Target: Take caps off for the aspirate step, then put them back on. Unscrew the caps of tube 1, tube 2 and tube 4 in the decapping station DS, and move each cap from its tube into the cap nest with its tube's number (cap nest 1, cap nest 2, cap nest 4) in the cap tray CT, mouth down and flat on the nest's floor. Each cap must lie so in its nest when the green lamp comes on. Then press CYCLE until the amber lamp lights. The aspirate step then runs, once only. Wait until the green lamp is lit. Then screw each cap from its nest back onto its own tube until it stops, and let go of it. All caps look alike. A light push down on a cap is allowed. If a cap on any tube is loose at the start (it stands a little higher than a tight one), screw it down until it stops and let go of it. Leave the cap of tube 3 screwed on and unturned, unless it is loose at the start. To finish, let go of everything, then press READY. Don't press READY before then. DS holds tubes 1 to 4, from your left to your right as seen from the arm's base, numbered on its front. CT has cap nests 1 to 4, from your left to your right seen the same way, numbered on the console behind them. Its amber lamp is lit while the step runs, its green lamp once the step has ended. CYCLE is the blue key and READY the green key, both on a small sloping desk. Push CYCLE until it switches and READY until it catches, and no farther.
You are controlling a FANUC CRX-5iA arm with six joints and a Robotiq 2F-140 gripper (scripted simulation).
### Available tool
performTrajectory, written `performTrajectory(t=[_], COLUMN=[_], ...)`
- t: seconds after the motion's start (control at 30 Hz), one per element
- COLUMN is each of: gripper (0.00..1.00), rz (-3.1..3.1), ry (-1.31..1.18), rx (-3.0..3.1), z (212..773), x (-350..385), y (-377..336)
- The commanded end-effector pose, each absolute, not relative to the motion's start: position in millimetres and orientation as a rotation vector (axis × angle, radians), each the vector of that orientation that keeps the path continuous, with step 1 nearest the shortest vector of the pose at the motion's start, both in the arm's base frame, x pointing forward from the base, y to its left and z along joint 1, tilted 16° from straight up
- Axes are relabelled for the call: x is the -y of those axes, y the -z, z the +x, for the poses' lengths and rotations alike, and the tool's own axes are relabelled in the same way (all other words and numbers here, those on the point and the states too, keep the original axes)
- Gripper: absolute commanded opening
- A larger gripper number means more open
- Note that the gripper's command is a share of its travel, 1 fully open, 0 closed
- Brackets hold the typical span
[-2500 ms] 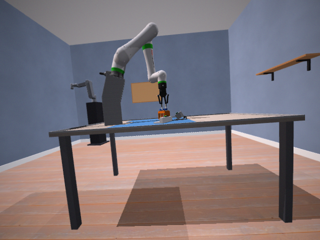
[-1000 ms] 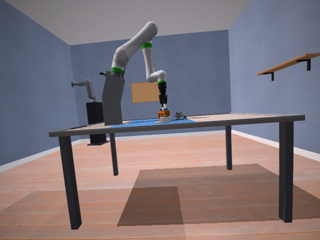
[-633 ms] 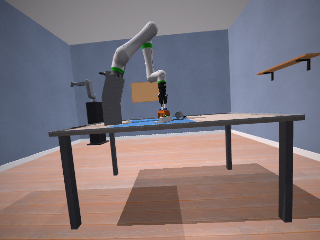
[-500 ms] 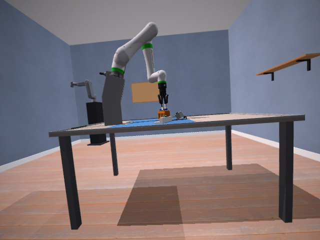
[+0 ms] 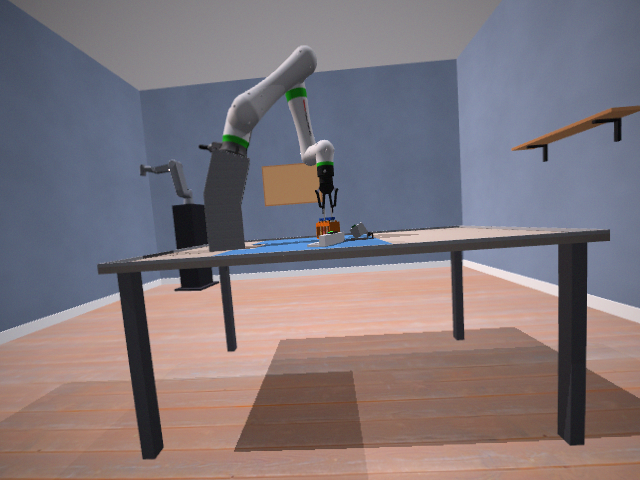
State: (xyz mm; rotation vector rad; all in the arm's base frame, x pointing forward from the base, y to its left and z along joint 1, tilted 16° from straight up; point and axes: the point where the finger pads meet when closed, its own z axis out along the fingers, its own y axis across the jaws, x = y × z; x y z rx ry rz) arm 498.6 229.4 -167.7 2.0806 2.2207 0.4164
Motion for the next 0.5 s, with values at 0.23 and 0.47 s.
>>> performTrajectory(t=[0.23,0.47], gripper=[0.35,0.35], rz=[2.149,2.149], ry=[-0.41,-0.41], rx=[-2.136,-2.136], z=[499.1,499.1], x=[-228.5,-228.5], y=[167.8,167.8])
